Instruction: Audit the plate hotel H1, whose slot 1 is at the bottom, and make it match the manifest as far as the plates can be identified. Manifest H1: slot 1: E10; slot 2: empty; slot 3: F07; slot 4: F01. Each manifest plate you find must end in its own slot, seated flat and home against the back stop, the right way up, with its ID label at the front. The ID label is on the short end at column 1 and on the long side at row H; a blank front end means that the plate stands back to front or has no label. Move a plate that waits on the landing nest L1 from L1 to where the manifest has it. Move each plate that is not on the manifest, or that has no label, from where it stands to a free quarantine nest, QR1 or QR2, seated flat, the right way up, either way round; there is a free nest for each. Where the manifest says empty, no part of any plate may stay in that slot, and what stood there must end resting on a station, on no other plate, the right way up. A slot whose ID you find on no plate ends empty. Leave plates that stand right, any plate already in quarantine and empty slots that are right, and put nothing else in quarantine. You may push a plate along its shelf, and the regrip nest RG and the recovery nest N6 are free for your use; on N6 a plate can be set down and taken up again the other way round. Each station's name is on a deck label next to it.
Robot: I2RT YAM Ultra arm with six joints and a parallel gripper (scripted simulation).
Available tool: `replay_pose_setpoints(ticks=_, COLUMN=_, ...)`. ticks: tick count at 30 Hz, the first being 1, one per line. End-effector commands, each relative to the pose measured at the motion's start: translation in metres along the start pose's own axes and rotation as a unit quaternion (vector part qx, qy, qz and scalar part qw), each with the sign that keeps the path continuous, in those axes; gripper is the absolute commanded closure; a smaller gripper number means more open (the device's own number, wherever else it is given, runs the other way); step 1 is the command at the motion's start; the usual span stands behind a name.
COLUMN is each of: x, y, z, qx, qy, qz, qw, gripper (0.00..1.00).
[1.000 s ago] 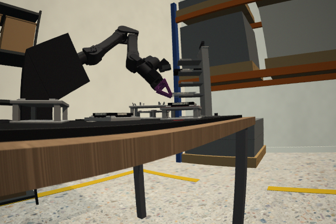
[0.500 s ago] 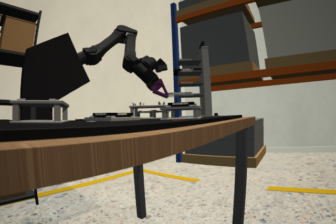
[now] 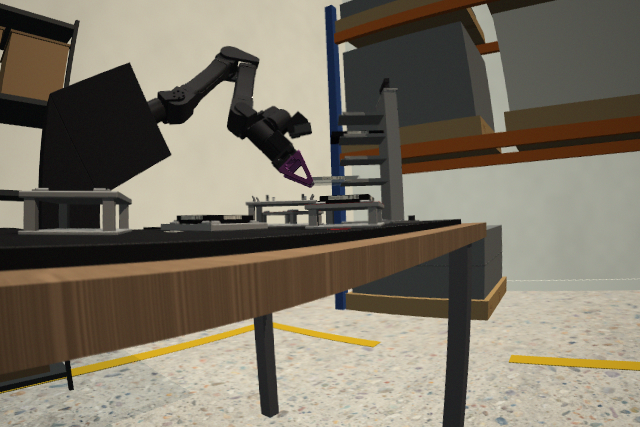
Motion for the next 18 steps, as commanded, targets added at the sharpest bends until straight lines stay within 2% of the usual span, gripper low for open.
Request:
replay_pose_setpoints(ticks=1, x=-0.004, y=-0.003, z=0.000, qx=-0.001, qy=0.002, qz=-0.011, qw=1.000, gripper=0.14)
replay_pose_setpoints(ticks=18, x=-0.018, y=0.012, z=-0.001, qx=-0.001, qy=0.002, qz=-0.011, qw=1.000, gripper=0.14)
Point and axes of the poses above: the point where the finger pads meet when closed, its own x axis out along the fingers, its own z axis across the jaws, y = z × x, the point moved 2 cm from there along -x, back along the fingers, and after that the axes turned 4 degrees about x, right-handed, at the moved point
